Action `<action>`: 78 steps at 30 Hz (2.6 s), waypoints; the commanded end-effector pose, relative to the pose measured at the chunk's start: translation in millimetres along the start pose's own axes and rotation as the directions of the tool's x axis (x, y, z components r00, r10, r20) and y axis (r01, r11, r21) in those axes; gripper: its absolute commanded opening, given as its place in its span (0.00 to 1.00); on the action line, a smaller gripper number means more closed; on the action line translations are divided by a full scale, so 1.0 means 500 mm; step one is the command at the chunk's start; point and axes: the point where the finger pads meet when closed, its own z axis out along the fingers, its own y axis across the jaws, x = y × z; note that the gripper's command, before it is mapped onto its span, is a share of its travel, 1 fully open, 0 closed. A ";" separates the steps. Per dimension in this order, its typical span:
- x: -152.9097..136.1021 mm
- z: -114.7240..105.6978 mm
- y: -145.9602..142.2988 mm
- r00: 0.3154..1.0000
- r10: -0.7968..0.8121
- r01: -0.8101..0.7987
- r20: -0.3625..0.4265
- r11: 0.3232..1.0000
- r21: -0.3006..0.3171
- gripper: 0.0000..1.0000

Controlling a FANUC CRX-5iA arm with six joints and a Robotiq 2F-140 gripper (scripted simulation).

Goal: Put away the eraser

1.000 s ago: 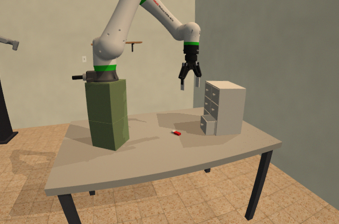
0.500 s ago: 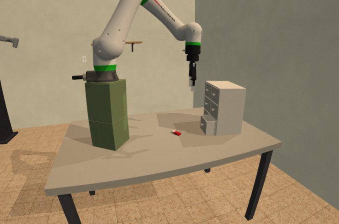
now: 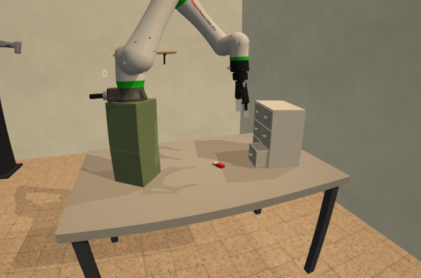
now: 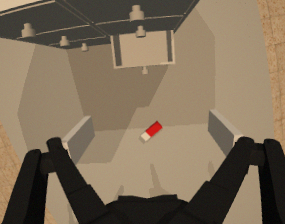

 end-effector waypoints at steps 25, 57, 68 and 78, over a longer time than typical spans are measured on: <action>0.126 0.136 0.000 0.965 0.046 -0.059 -0.258 0.997 -0.045 1.00; 0.147 0.169 -0.006 0.950 0.054 -0.072 -0.309 0.996 -0.049 1.00; 0.147 0.171 -0.005 0.949 0.054 -0.072 -0.310 0.996 -0.049 1.00; 0.147 0.171 -0.005 0.949 0.054 -0.072 -0.310 0.996 -0.049 1.00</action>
